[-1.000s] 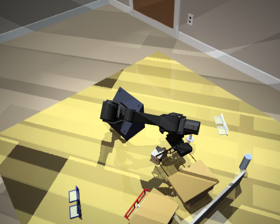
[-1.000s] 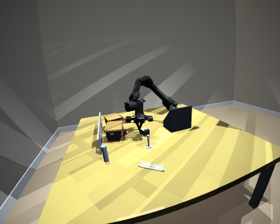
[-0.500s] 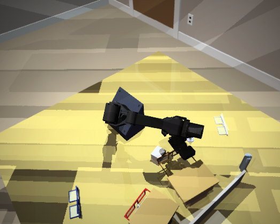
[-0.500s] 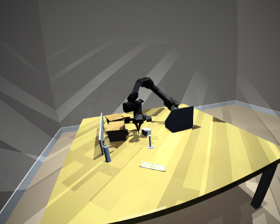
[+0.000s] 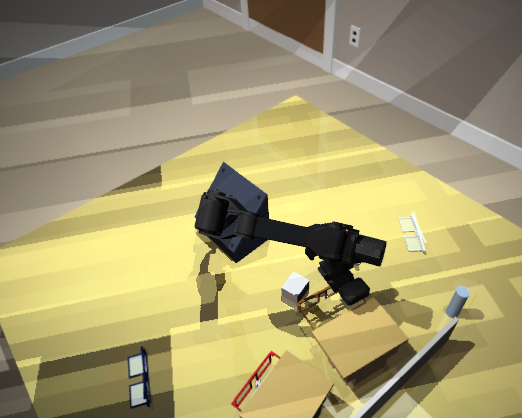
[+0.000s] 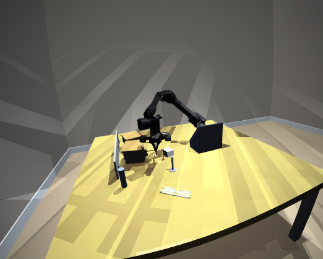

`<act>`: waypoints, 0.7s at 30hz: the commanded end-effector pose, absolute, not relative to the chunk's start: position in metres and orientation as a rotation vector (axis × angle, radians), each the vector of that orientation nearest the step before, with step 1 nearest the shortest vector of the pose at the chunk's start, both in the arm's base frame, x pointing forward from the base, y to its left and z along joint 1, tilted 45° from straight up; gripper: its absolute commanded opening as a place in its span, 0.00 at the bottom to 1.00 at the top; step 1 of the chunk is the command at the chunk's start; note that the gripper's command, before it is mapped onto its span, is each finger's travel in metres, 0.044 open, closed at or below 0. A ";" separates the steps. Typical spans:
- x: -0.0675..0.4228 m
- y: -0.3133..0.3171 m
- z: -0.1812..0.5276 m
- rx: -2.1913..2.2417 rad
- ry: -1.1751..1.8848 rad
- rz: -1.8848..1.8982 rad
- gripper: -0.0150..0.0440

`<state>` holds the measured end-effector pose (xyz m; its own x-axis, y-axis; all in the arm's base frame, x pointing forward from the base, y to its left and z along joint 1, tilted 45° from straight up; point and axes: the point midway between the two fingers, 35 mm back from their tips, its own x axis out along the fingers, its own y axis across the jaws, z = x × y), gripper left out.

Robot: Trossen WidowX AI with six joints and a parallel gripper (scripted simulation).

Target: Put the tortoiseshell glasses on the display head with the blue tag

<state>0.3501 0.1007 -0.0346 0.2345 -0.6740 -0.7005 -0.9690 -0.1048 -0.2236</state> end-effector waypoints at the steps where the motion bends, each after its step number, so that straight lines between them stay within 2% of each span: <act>1: 0.357 0.101 -0.034 -1.859 1.510 0.570 0.25; 21: 0.384 0.102 -0.029 -1.859 1.509 0.569 0.25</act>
<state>0.3783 0.1020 -0.0296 0.2363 -0.6740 -0.6999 -0.9685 -0.1052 -0.2257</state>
